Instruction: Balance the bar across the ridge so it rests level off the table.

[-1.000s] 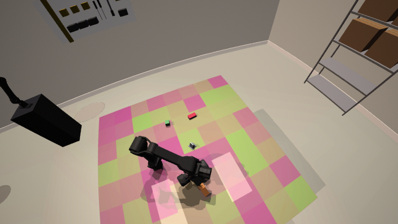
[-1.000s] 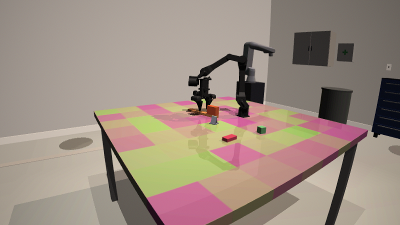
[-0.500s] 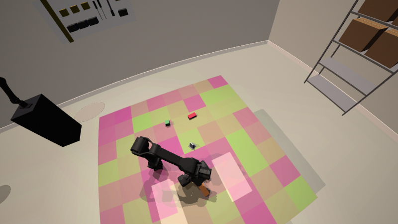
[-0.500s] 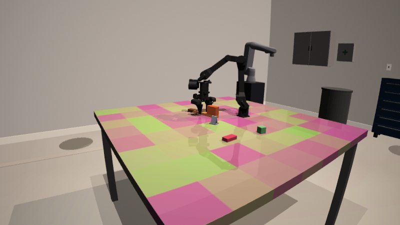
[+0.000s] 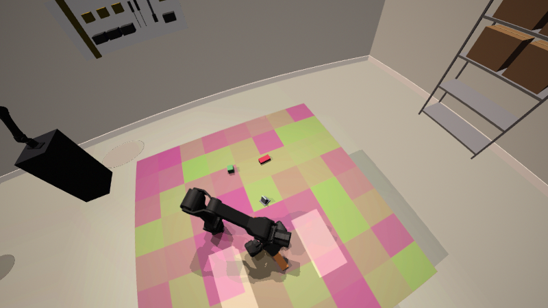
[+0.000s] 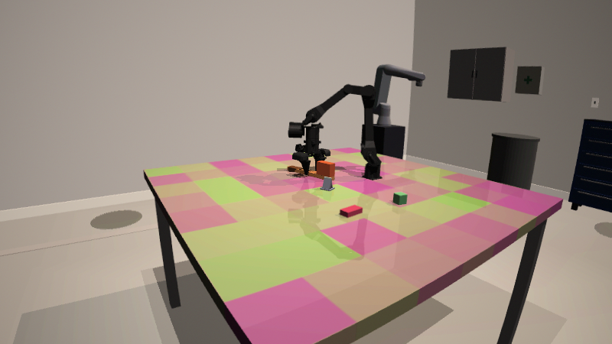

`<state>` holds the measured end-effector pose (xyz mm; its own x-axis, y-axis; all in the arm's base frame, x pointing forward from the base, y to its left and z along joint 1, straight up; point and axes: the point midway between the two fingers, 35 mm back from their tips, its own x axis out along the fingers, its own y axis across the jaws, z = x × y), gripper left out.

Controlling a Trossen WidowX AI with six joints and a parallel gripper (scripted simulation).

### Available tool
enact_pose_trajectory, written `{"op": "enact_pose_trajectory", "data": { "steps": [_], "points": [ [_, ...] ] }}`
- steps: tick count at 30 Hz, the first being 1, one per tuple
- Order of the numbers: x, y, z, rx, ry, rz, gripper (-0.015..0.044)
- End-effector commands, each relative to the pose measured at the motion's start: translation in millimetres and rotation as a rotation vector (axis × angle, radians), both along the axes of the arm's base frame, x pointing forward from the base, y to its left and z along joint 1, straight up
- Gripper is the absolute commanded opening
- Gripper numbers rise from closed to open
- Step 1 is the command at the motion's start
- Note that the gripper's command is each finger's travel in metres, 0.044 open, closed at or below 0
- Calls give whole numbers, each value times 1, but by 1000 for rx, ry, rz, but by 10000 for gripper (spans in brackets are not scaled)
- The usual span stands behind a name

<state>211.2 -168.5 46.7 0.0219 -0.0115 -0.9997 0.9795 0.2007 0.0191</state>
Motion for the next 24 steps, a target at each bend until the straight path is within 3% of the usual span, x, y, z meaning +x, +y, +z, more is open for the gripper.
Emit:
{"op": "enact_pose_trajectory", "data": {
  "steps": [1, 6, 13, 16, 24],
  "points": [
    [0, 0, 0, 0, 0, 0, 263],
    [0, 0, 0, 0, 0, 0, 131],
    [0, 0, 0, 0, 0, 0, 85],
    [0, 0, 4, 0, 0, 0, 6],
    [2, -2, 24, -1, 1, -1, 0]
  ]
}}
